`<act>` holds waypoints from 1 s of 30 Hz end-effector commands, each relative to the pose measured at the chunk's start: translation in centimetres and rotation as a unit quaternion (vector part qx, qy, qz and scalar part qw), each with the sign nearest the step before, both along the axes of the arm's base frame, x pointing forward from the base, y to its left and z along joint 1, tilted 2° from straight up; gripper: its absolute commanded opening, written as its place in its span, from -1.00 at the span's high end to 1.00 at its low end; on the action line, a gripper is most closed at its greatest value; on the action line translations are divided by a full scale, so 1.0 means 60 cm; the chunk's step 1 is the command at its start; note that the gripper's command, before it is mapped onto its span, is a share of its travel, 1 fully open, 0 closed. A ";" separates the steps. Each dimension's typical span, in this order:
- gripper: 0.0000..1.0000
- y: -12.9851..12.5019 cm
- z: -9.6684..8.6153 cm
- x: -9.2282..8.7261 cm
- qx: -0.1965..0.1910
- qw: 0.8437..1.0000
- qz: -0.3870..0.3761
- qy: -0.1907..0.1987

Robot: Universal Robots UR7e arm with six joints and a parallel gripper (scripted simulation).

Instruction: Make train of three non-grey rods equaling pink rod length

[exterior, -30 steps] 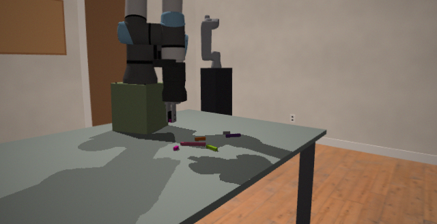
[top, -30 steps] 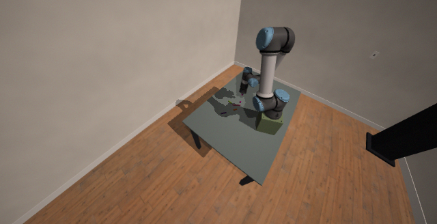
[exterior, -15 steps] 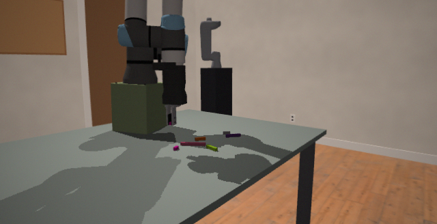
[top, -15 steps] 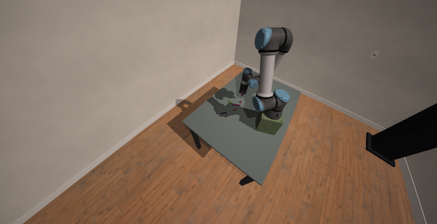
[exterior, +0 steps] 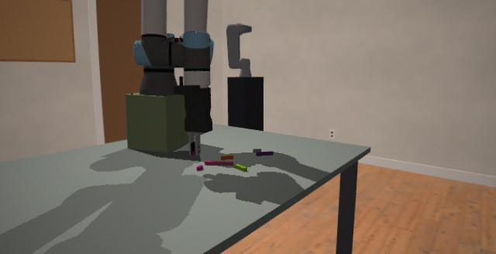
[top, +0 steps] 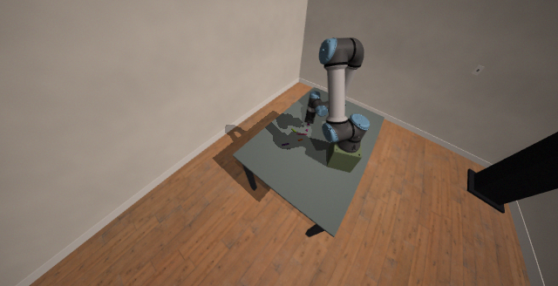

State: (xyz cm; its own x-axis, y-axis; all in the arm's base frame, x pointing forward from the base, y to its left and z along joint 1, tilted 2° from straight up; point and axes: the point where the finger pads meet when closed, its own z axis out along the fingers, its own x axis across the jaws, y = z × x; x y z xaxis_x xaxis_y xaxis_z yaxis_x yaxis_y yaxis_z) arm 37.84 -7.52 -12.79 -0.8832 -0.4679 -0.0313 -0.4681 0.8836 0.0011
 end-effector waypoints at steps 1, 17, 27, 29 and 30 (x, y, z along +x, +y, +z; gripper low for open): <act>0.52 0.000 -0.024 0.001 0.000 1.000 0.000 0.000; 0.52 0.000 -0.065 0.002 0.000 1.000 0.000 0.000; 0.52 0.000 -0.066 0.002 0.000 1.000 0.000 0.000; 0.52 0.000 -0.066 0.002 0.000 1.000 0.000 0.000; 0.52 0.000 -0.066 0.002 0.000 1.000 0.000 0.000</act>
State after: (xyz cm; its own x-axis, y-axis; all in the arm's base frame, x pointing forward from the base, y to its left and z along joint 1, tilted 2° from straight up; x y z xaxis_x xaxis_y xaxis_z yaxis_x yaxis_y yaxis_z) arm 37.93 -7.47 -16.80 -0.8833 -0.4678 -0.0309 -0.4681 0.8837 0.0016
